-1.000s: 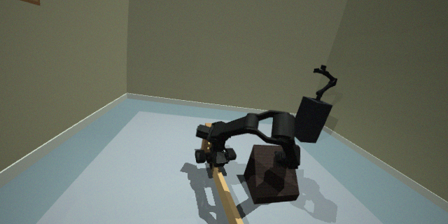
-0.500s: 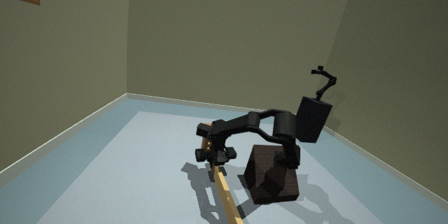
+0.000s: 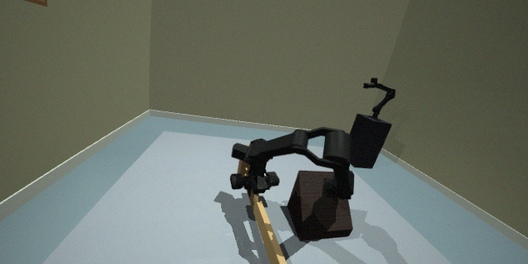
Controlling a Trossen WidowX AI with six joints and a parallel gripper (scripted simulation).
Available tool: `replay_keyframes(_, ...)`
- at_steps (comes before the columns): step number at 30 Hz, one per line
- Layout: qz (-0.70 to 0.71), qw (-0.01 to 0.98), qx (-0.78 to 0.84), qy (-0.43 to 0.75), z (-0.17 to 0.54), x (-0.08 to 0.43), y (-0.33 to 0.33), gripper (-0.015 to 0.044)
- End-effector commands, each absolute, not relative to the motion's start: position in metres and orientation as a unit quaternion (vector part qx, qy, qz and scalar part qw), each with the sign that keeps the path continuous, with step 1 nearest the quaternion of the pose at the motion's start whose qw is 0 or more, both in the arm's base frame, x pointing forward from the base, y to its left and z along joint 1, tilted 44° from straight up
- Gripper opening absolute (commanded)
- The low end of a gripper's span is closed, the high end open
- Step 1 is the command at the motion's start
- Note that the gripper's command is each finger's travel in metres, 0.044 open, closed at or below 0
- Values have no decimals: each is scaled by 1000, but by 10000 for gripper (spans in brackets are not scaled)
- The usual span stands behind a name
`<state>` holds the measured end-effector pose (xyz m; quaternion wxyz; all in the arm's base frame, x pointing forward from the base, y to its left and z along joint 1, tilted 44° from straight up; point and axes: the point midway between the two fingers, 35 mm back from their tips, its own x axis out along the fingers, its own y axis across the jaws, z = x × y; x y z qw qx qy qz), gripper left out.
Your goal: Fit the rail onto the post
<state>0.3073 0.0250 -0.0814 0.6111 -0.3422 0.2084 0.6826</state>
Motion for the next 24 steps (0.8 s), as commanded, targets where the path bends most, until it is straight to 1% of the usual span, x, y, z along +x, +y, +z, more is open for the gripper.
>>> replay_keyframes(1, 682, 613, -342, 207, -79, 308, 22, 0)
replay_keyframes(24, 682, 613, -342, 207, -78, 308, 21, 0)
